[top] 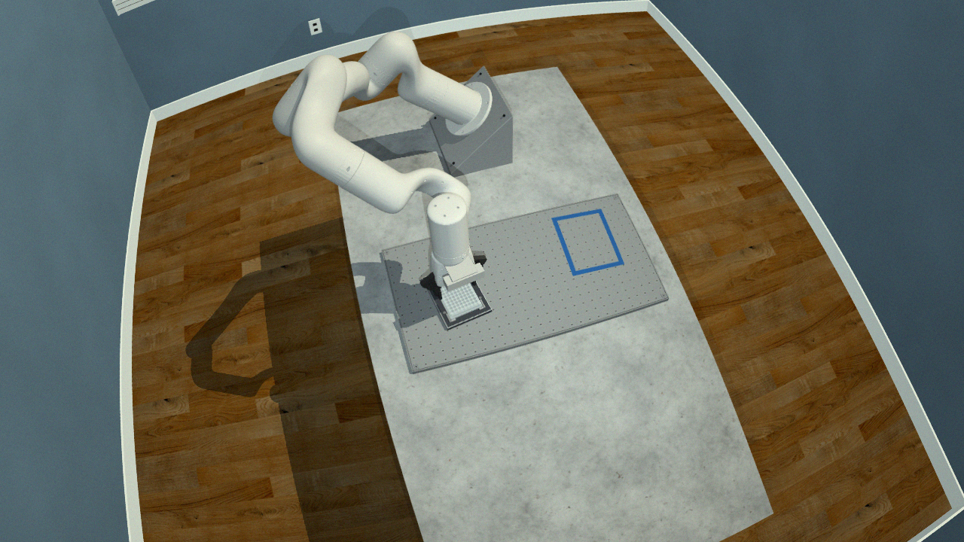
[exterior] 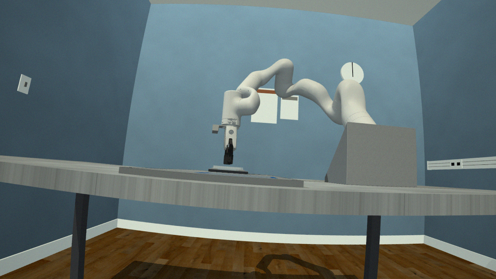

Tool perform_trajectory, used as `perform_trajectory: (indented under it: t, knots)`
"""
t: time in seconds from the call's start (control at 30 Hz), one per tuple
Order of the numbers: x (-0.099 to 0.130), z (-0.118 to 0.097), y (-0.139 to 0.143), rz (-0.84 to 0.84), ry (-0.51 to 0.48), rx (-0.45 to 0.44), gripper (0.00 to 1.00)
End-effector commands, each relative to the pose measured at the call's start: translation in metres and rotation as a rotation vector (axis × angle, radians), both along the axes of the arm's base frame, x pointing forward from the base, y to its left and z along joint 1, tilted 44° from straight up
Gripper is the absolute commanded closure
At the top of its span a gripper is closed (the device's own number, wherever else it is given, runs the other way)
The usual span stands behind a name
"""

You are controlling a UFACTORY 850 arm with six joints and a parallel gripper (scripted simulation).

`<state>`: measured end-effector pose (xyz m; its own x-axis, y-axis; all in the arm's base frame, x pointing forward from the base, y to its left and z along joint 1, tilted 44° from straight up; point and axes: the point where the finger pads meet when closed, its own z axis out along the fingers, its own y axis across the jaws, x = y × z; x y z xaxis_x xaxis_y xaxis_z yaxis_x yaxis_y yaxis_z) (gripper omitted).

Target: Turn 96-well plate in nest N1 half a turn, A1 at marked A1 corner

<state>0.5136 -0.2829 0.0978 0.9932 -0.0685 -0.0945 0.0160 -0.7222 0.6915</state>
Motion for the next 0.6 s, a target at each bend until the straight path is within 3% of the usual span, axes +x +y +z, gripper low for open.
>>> perform_trajectory:
  t: [0.0,0.57]
  knots:
    - [0.0006,-0.0005,-0.0008,0.001,-0.001,0.0,0.0]
    - [-0.0006,-0.0077,-0.0076,0.001,-0.001,0.0,0.0]
